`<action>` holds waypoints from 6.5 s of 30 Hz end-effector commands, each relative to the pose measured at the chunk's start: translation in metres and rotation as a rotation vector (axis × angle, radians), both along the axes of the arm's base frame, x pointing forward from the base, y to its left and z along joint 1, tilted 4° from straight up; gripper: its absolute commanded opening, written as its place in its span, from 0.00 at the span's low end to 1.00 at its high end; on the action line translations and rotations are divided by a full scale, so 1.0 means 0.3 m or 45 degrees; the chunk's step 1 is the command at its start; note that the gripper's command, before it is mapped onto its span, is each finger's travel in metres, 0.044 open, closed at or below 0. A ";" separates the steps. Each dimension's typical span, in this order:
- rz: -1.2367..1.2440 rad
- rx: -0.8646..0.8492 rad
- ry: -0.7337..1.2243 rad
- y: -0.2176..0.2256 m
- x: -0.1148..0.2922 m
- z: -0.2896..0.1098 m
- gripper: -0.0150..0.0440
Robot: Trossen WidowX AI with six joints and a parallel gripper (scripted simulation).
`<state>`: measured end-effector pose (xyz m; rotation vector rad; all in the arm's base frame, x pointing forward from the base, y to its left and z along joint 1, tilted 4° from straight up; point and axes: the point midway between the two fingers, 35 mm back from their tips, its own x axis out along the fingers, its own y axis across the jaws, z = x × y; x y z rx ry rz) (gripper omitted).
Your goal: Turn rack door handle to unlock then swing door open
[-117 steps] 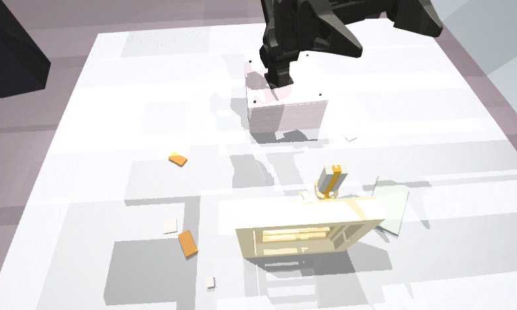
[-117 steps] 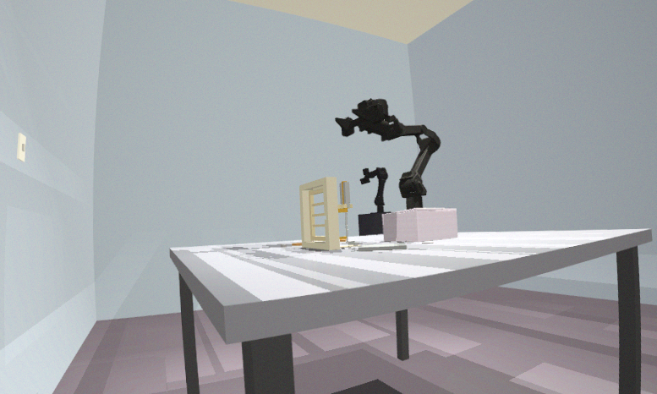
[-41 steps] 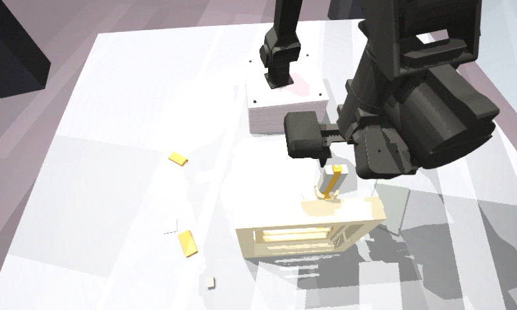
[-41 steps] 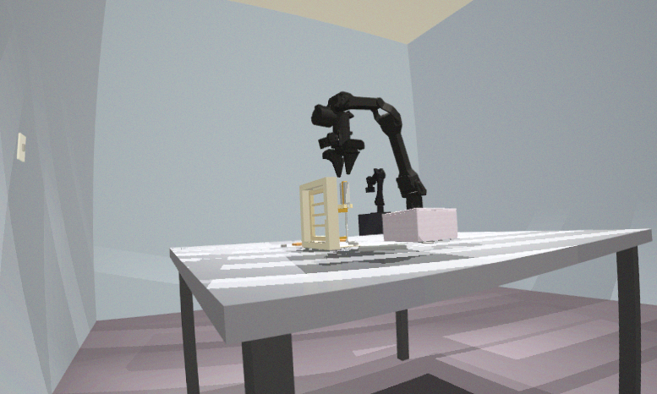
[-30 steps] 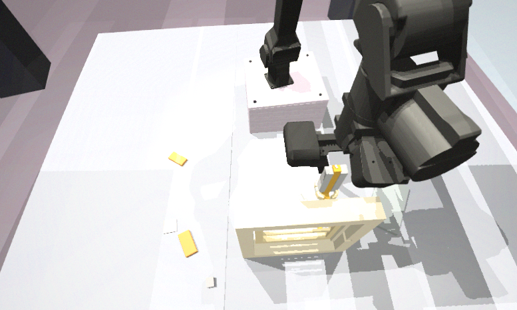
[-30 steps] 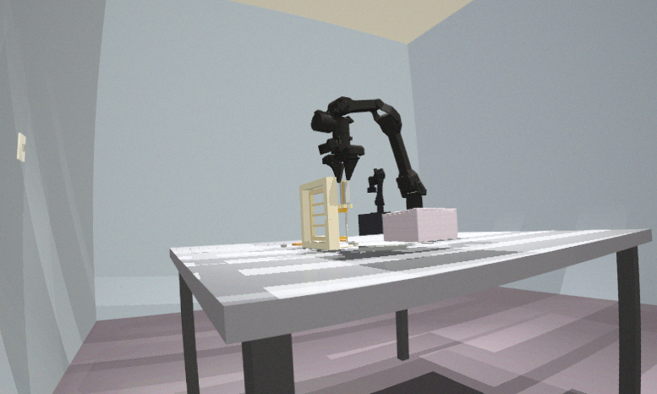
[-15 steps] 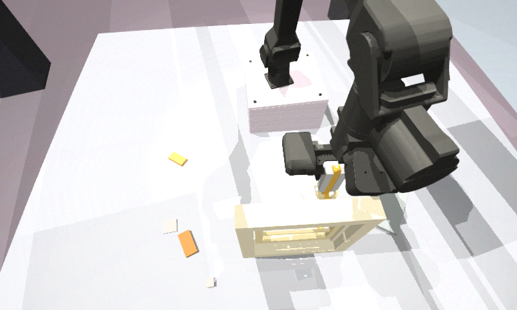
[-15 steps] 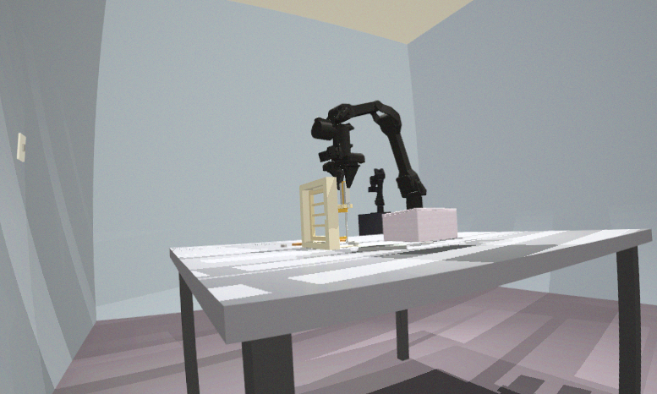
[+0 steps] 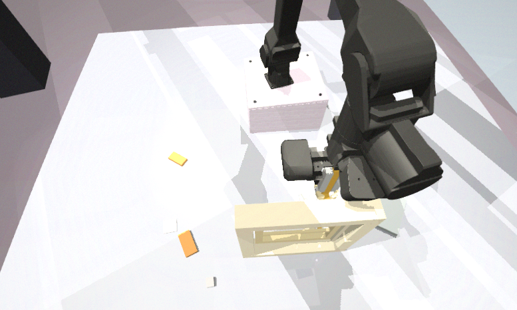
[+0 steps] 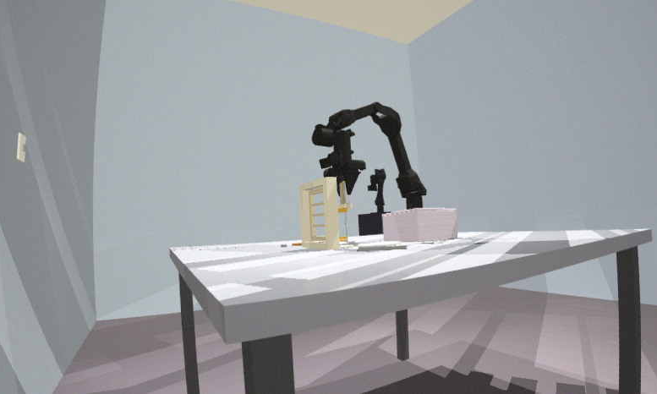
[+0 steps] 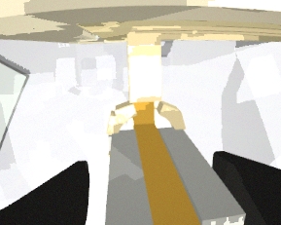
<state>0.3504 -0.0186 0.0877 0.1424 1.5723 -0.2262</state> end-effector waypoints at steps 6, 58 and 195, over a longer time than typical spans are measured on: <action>0.004 -0.005 0.007 -0.002 -0.005 -0.010 0.41; 2.290 0.040 0.128 -0.002 -0.005 -0.010 0.29; -1.987 -0.042 -0.100 -0.007 -0.029 -0.009 0.29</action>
